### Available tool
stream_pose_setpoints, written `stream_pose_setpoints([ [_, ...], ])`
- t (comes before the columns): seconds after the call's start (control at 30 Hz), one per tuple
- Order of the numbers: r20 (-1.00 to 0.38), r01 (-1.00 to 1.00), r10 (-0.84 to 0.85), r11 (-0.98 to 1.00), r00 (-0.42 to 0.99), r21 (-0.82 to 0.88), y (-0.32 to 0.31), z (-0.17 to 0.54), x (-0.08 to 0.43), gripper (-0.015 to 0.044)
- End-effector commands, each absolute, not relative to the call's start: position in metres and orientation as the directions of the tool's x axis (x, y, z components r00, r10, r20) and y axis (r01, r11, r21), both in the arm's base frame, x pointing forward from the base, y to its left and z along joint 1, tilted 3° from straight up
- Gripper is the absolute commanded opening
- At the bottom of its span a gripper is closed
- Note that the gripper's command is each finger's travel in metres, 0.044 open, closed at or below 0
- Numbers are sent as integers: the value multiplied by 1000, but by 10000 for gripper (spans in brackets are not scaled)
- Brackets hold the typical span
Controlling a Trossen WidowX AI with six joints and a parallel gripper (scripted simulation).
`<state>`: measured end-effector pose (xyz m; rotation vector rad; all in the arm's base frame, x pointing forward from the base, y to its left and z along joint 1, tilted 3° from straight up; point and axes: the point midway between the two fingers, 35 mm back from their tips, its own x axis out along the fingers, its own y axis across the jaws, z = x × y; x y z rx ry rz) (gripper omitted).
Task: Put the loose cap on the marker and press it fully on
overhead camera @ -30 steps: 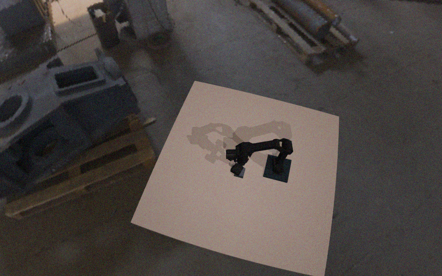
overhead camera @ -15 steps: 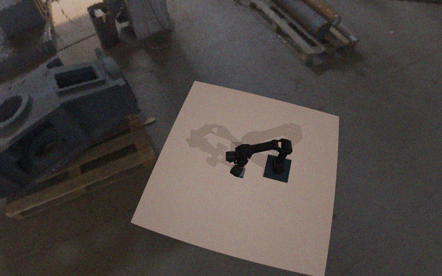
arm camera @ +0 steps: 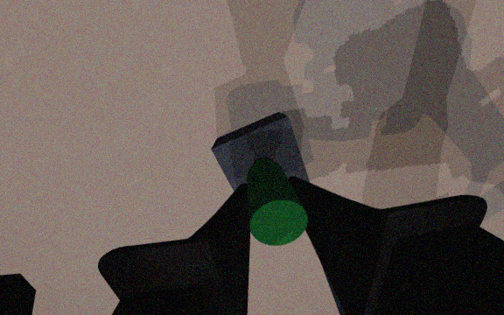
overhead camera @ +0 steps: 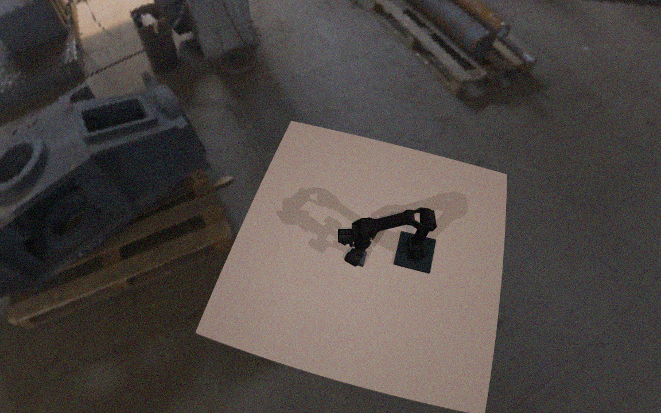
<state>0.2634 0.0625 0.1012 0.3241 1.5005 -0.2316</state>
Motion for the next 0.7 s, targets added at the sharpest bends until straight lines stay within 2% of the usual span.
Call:
stream_pose_setpoints([
  [0.0, -997, 351, 47, 934, 60, 65, 62, 100, 263, 0],
  [0.17, -997, 351, 47, 934, 60, 65, 62, 100, 263, 0],
  [0.67, -997, 347, 49, 935, 59, 66, 62, 100, 263, 394],
])
